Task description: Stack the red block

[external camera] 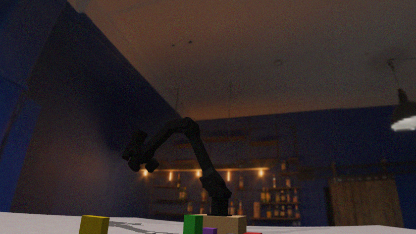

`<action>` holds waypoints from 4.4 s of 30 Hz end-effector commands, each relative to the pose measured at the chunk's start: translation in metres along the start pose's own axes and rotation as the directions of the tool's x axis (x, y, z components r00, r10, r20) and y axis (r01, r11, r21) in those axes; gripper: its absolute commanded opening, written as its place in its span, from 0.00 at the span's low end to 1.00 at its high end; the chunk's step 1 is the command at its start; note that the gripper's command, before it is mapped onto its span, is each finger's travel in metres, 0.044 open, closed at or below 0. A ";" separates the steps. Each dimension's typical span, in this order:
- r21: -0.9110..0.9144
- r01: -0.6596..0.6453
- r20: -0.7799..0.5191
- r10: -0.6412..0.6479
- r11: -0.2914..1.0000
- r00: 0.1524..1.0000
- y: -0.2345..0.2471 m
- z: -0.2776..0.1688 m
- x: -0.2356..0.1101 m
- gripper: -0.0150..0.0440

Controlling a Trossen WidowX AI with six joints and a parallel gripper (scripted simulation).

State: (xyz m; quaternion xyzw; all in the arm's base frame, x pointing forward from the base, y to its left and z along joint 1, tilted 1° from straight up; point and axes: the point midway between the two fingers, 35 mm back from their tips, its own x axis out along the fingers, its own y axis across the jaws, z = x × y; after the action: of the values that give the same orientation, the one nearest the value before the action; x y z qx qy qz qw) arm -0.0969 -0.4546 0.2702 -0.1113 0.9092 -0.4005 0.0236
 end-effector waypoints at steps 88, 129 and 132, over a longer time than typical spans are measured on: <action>-0.707 -0.081 0.693 0.666 0.702 -0.277 0.461 -0.265 -0.551 1.00; -0.744 -0.173 0.664 0.742 0.645 -0.090 0.553 -0.260 -0.499 1.00; -0.744 -0.173 0.664 0.742 0.645 -0.090 0.557 -0.257 -0.500 1.00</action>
State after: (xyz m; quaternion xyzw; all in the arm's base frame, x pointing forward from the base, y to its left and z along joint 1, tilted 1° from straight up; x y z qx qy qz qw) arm 0.2547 0.2058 0.0193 -0.0102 0.6899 0.0271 0.7233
